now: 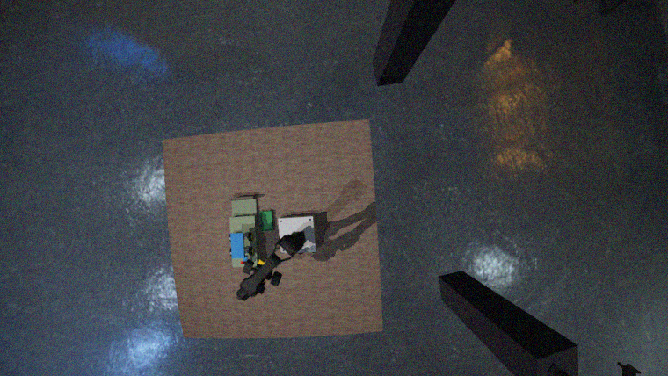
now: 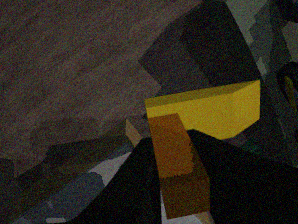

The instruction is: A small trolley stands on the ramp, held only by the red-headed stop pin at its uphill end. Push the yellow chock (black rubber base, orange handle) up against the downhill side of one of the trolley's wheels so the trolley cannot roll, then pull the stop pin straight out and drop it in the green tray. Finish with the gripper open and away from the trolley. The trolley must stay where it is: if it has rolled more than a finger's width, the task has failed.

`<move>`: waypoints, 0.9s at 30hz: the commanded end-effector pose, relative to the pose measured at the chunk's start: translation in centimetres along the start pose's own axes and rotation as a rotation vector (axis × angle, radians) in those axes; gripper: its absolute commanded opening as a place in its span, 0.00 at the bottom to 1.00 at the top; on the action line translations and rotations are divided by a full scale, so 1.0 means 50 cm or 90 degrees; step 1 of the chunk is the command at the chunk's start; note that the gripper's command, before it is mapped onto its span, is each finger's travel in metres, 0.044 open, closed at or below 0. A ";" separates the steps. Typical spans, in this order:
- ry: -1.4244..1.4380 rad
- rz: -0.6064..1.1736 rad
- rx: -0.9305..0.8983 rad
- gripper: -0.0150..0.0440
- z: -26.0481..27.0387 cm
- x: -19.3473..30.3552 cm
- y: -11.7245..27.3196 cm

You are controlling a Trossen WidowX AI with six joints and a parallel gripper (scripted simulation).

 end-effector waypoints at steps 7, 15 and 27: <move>-0.215 0.000 -0.001 0.25 0.000 0.000 0.001; -0.391 0.000 -0.002 0.25 0.000 0.000 0.001; -0.651 0.001 -0.002 0.25 0.000 0.000 0.001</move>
Point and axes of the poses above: the point midway between the two fingers, 35 mm back from their tips, its own y axis back along the fingers, its own z axis across the jaws, x = y × z, the point moved 7 cm from there along y, back along the fingers, and after that the axes turned 4 degrees about y, right-handed, at the moved point
